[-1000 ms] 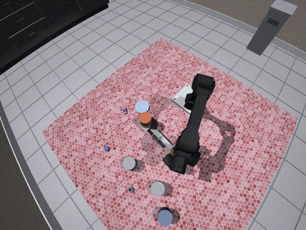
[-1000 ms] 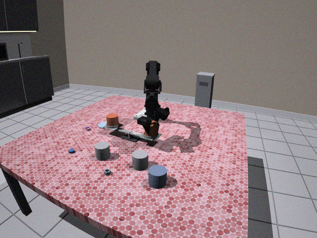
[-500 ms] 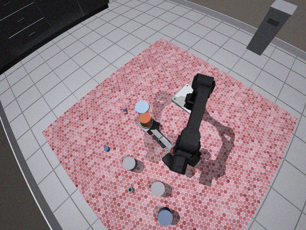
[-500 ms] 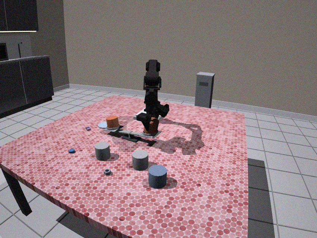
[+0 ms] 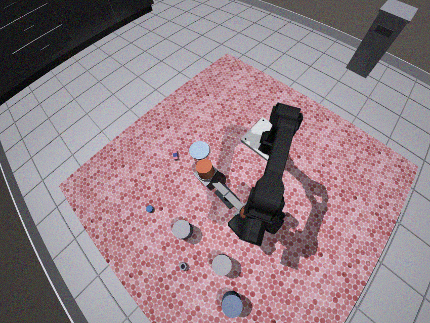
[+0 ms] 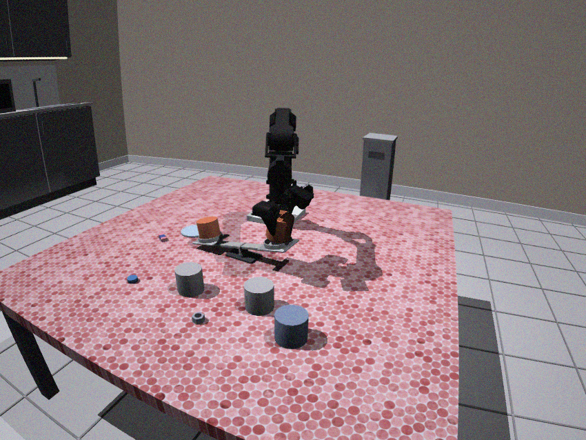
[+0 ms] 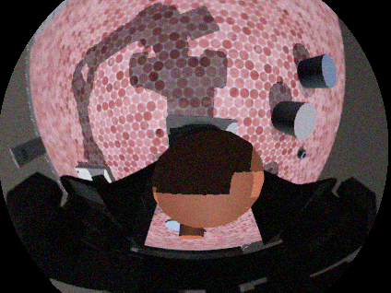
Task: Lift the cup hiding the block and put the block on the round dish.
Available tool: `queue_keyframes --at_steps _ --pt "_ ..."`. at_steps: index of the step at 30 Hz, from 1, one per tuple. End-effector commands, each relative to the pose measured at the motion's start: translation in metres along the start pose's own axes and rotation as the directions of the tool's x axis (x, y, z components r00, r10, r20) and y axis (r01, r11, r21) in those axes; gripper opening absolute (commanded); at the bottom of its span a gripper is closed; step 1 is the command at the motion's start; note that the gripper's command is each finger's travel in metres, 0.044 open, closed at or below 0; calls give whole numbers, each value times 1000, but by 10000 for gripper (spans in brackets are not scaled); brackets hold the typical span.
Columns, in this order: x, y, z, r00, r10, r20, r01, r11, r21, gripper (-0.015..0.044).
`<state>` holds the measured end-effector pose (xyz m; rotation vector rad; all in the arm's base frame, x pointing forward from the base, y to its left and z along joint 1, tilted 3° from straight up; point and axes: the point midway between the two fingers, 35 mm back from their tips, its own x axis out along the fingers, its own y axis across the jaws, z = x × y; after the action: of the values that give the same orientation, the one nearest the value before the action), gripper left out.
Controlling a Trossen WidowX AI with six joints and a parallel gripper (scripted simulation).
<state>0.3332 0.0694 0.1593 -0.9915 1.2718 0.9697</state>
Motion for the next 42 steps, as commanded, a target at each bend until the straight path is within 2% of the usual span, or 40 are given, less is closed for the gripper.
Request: queue_keyframes --at_steps 1,39,42 --pt "-9 -1 4 1000 -13 17 14 1000 -9 0" --pt "-58 6 0 1000 -13 17 13 1000 -9 0" --pt "-53 6 -1 1000 -9 8 9 1000 -6 0"
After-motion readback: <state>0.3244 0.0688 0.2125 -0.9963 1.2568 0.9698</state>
